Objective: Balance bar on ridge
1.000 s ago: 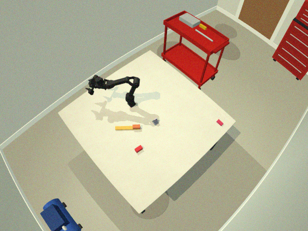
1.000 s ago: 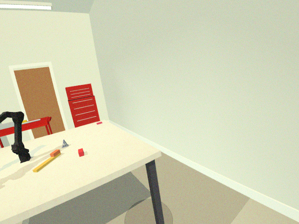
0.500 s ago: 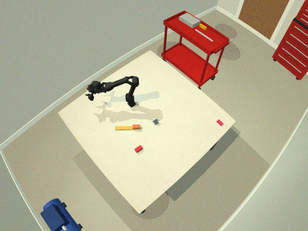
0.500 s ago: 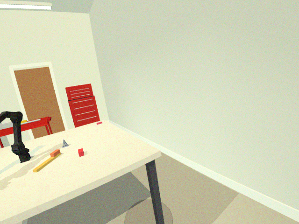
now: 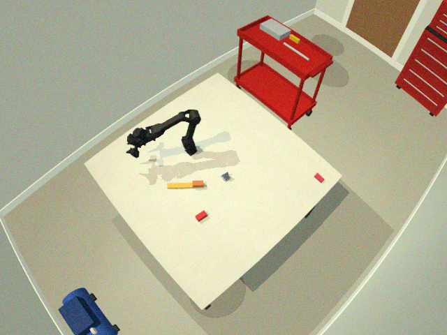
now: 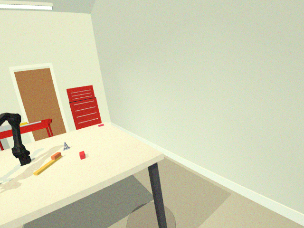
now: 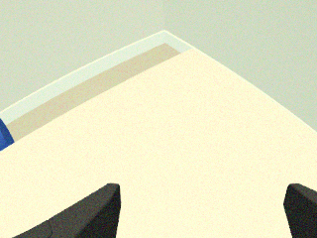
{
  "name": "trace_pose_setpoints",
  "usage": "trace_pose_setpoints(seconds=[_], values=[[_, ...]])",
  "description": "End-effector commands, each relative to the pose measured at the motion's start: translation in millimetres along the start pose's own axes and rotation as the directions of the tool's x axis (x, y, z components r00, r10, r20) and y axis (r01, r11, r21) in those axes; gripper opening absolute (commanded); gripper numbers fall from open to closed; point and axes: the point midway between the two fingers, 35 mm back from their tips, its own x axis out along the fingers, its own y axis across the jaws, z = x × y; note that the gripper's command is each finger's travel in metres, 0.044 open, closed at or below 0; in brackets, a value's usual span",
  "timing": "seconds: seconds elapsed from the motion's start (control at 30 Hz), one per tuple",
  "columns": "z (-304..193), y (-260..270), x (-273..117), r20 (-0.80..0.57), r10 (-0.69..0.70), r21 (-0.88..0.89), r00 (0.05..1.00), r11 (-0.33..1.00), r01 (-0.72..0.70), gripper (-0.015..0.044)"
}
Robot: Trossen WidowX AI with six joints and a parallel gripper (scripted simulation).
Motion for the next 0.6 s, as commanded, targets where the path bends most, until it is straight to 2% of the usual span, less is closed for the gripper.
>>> trace_pose_setpoints(seconds=[0.0, 0.57], values=[[-12, 25, -3, -0.060, 0.058, 0.023, 0.997, 0.998, -0.057, 0.0315], [-69, 108, -33, -0.309, 0.206, 0.126, 0.928, 0.977, -0.174, 0.0315]])
